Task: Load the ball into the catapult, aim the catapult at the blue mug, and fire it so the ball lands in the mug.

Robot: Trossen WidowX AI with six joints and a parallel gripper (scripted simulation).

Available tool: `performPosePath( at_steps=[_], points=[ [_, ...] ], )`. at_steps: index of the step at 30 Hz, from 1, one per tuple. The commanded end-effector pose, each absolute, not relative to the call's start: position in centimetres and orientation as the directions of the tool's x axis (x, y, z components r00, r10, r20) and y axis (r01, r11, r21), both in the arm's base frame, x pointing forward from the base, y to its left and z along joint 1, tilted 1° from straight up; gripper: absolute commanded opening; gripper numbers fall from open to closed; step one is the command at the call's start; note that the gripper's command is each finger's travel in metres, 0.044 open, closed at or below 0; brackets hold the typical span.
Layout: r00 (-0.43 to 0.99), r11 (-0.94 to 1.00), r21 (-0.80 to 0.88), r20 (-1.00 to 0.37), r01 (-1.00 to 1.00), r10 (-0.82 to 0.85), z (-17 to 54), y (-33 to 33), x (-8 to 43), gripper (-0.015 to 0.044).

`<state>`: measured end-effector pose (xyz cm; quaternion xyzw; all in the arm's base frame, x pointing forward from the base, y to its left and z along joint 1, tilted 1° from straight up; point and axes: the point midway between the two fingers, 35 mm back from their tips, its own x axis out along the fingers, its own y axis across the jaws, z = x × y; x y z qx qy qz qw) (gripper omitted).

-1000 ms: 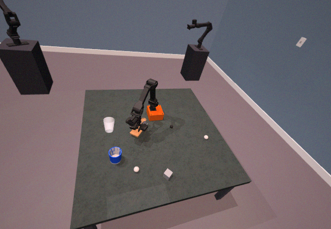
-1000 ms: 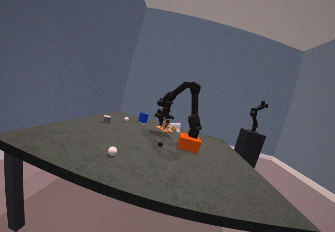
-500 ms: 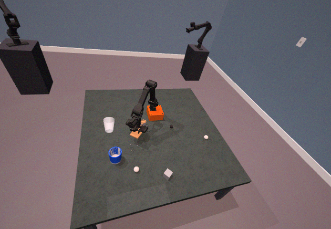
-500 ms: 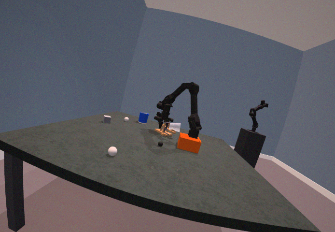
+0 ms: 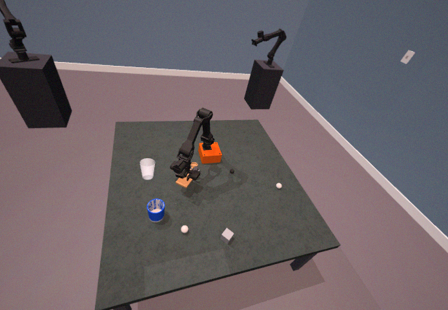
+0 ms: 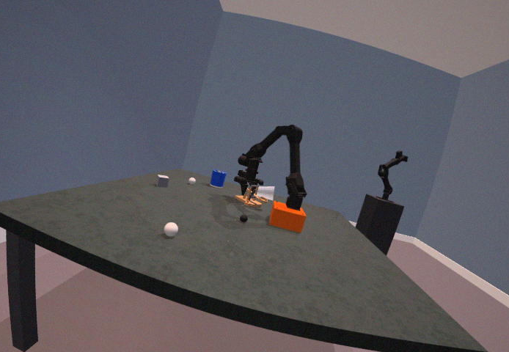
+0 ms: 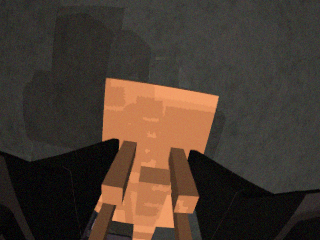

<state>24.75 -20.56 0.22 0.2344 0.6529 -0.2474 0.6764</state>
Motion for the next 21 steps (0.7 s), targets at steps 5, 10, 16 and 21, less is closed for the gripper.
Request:
performPosePath(
  at_steps=[5, 10, 16, 21],
  points=[
    [0.025, 0.768, -0.006, -0.999, 0.641, -0.029, 0.3, -20.6, 24.7, 0.0368],
    [0.026, 0.768, -0.006, -0.999, 0.641, -0.030, 6.1, -20.7, 25.0, 0.0440],
    [0.026, 0.768, -0.006, -0.999, 0.641, -0.030, 10.3, -20.3, 24.5, 0.0440],
    [0.044, 0.768, -0.006, -0.998, 0.640, -0.045, 9.3, -20.8, 25.0, 0.0440]
  ],
)
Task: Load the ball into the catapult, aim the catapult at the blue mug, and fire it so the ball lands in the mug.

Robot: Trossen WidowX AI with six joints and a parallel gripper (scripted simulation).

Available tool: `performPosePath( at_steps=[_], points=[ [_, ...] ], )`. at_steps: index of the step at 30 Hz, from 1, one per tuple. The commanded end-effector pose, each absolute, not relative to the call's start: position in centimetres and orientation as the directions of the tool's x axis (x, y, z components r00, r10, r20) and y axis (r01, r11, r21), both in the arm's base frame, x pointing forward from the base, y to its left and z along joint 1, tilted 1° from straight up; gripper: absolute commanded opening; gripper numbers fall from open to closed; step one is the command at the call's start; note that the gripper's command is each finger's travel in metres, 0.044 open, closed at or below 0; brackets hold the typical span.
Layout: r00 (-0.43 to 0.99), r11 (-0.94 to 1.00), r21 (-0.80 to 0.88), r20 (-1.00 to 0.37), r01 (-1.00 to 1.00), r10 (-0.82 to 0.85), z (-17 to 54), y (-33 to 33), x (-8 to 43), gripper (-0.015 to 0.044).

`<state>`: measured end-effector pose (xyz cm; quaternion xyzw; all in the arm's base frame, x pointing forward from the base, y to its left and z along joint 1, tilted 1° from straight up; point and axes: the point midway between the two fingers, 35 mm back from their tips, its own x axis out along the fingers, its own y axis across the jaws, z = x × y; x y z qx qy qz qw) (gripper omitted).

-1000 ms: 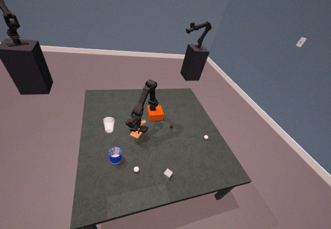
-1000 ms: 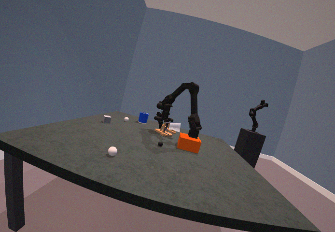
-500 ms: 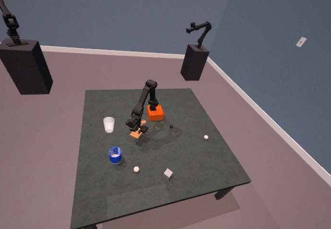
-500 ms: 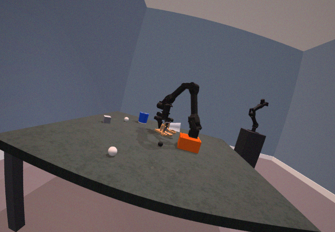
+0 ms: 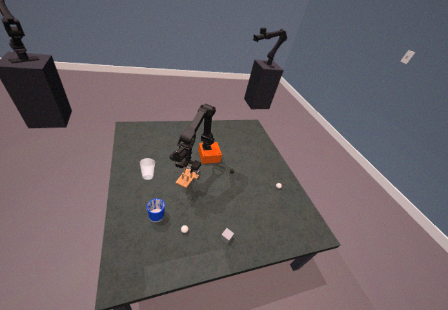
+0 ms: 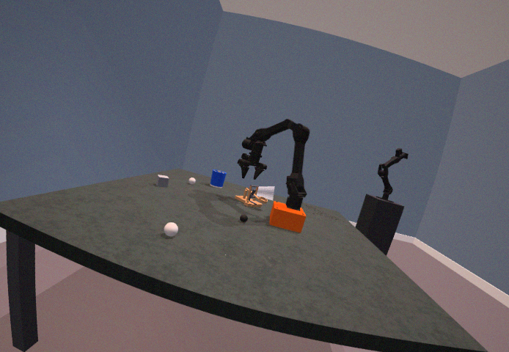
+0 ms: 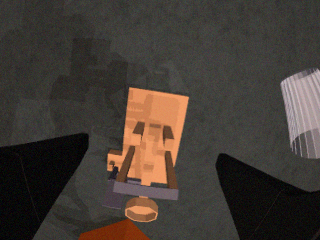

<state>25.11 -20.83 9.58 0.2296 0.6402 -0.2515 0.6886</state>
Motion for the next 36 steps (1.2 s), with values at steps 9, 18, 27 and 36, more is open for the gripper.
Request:
performPosePath(
  at_steps=[9, 18, 27, 36],
  points=[
    [0.048, 0.774, -0.005, -0.998, 0.633, -0.046, 12.8, -20.1, 25.0, 0.0387],
    [0.040, 0.887, 0.013, -0.999, 0.462, -0.006, 9.8, -8.7, 28.6, 0.0300],
    [0.032, 0.963, 0.010, -0.999, 0.269, 0.002, 6.4, 3.7, 28.1, 0.0300],
    [0.025, 0.998, 0.004, -1.000, 0.063, 0.003, 3.1, 13.8, 22.5, 0.0300]
  ],
)
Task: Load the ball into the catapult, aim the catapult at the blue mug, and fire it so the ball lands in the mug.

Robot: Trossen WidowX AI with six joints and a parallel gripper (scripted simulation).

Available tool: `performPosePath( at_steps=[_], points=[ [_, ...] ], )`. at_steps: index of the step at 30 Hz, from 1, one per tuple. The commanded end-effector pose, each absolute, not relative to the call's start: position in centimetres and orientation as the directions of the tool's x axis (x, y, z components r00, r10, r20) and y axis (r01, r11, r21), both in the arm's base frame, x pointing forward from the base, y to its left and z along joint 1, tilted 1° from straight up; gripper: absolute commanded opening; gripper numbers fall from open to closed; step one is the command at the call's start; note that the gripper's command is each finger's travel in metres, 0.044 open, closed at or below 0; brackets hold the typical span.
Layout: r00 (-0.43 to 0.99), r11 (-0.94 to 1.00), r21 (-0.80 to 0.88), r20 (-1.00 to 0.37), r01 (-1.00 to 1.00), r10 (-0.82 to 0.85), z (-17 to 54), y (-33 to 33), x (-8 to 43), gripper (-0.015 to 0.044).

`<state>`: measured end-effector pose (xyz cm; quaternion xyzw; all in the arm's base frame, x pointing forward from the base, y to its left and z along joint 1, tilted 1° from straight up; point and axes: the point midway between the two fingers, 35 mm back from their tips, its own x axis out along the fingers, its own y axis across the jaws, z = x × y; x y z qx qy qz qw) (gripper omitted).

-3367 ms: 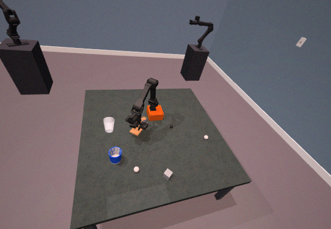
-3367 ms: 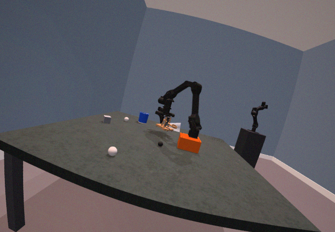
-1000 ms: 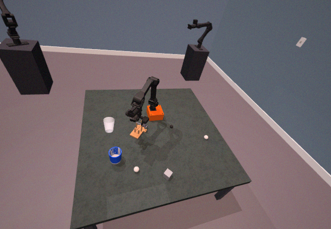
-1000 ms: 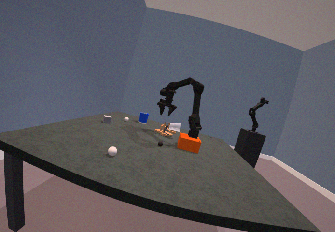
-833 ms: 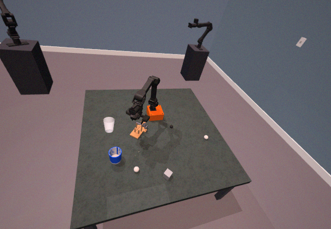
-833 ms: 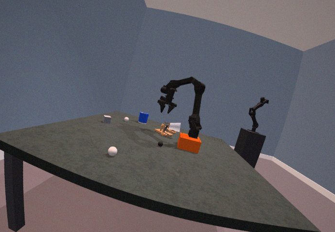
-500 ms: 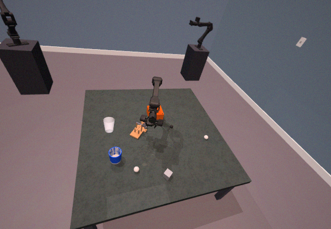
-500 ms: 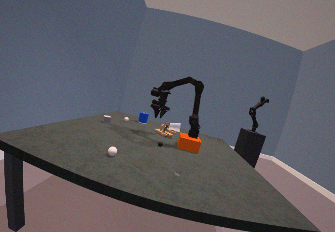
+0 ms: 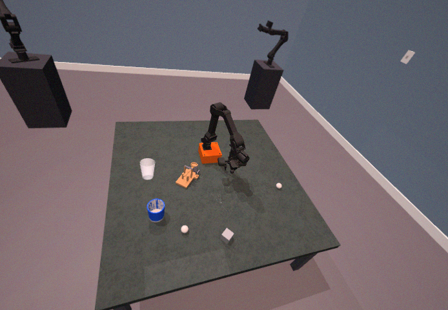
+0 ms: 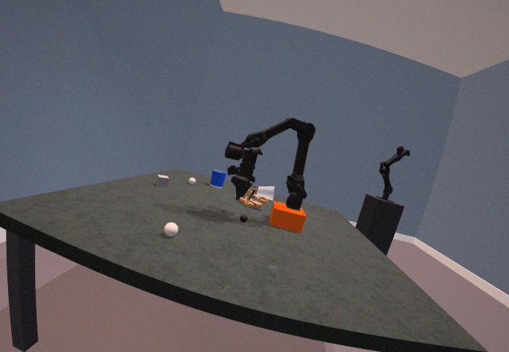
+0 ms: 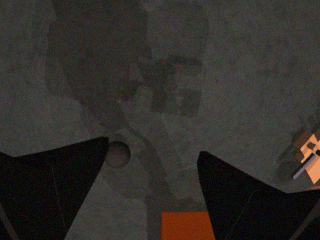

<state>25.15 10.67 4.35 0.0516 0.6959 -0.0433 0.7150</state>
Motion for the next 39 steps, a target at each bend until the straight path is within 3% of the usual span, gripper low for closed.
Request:
performPosePath(
  at_steps=[1, 39],
  points=[
    [0.025, 0.999, 0.004, -1.000, 0.040, 0.003, 2.8, 14.6, 21.6, 0.0300],
    [0.024, 1.000, 0.002, -1.000, 0.007, 0.002, -2.7, 15.4, 21.1, 0.0300]
  ],
)
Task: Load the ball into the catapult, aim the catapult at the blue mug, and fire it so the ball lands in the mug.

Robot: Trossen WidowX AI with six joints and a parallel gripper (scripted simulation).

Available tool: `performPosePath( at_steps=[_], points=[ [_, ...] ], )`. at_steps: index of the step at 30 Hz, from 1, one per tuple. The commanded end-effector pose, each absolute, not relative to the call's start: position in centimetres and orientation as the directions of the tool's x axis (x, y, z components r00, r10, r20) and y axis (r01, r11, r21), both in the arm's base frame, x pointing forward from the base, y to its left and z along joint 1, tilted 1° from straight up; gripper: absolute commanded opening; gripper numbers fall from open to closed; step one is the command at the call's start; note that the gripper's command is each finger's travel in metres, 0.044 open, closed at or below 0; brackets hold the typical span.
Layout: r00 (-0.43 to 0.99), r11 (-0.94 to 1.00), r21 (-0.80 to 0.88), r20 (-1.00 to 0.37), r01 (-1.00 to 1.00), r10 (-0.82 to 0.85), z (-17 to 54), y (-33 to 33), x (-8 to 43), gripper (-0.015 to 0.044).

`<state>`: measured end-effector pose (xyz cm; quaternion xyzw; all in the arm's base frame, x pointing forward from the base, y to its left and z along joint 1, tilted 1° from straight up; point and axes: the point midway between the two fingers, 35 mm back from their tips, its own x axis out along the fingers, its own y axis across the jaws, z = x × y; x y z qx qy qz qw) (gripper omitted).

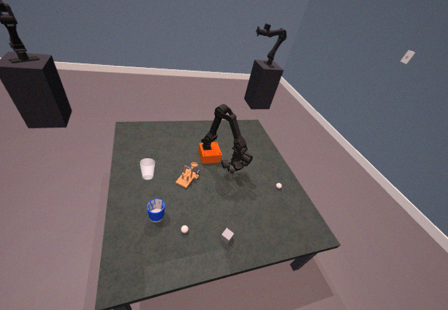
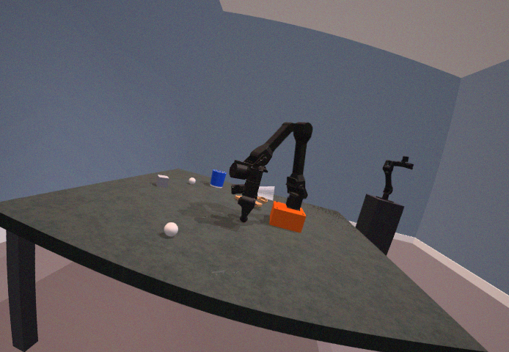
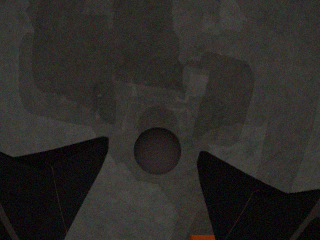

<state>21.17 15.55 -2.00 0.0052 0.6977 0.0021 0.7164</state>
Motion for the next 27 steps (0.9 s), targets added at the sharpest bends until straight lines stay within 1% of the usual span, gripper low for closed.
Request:
performPosePath(
  at_steps=[1, 4, 10, 16, 20, 27],
  points=[
    [0.024, 1.000, 0.002, -1.000, 0.007, 0.002, -2.9, 15.4, 21.1, 0.0300],
    [0.024, 1.000, 0.002, -1.000, 0.007, 0.002, -3.1, 15.3, 21.1, 0.0300],
    [0.024, 1.000, 0.002, -1.000, 0.007, 0.002, -3.1, 15.3, 21.1, 0.0142],
    [0.024, 1.000, 0.002, -1.000, 0.007, 0.002, -3.1, 15.3, 21.1, 0.0103],
    [0.024, 1.000, 0.002, -1.000, 0.007, 0.002, -2.1, 15.6, 21.2, 0.0000],
    [0.025, 1.000, 0.003, -1.000, 0.007, 0.003, 3.0, 16.2, 21.2, 0.0000]
  ],
)
